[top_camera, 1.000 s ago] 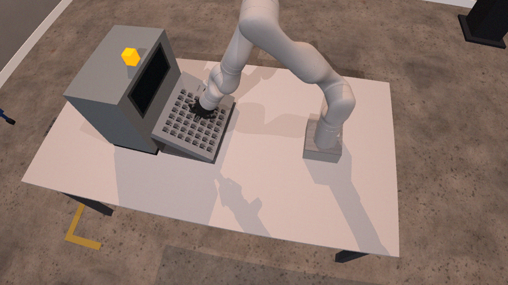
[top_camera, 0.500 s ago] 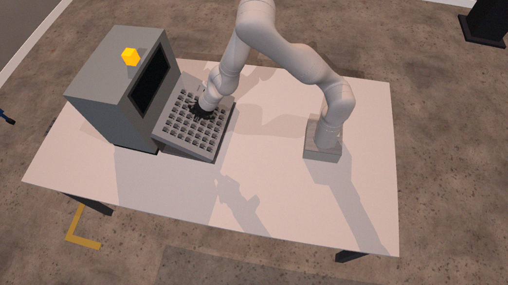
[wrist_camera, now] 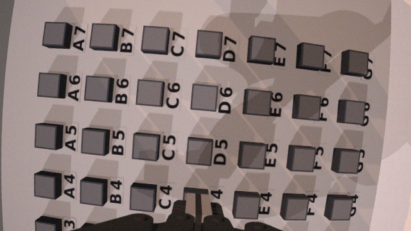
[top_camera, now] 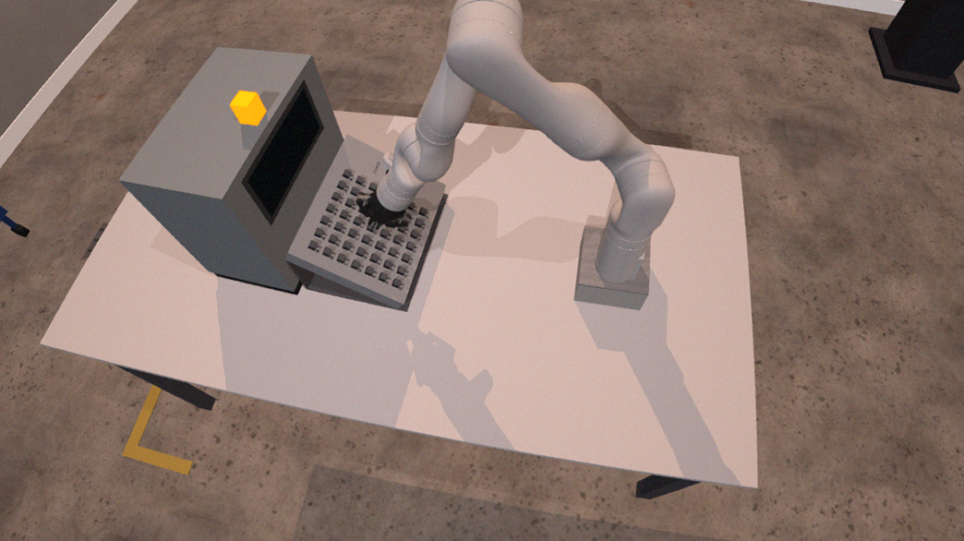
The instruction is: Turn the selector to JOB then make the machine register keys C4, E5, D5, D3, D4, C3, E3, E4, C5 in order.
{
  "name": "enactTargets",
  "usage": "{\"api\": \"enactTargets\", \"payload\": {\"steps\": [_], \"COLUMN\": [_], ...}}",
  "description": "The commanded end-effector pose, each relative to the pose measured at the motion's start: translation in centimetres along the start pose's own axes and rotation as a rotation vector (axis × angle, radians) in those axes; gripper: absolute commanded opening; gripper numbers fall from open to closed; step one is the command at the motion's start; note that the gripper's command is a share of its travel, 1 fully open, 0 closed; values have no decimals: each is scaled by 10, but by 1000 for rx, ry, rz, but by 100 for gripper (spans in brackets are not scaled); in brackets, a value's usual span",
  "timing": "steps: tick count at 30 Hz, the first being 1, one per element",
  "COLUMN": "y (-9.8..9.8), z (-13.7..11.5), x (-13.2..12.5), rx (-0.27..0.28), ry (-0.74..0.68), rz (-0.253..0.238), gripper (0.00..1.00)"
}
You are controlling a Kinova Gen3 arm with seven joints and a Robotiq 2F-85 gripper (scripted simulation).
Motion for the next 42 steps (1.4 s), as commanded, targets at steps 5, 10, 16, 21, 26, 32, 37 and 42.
{"api": "enactTargets", "payload": {"steps": [5,10,16,21,26,32,37,42], "y": [0,-1,-3,-5,-6,-8,-9,-9], "z": [0,0,0,0,0,0,0,0], "x": [-1,-1,-1,-1,-1,-1,-1,-1], "rx": [0,0,0,0,0,0,0,0], "ry": [0,0,0,0,0,0,0,0], "rz": [-2,-2,-2,-2,-2,-2,-2,-2], "gripper": [10,10,10,10,10,10,10,10]}}
Point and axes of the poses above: the point where the finger pads meet when closed, its own y axis back along the fingers, its own x axis across the jaws, z = x × y, the point moved 3 cm from there along y, back along the fingers, and after that the axes turned 11 degrees about y, right-handed, at the moved point
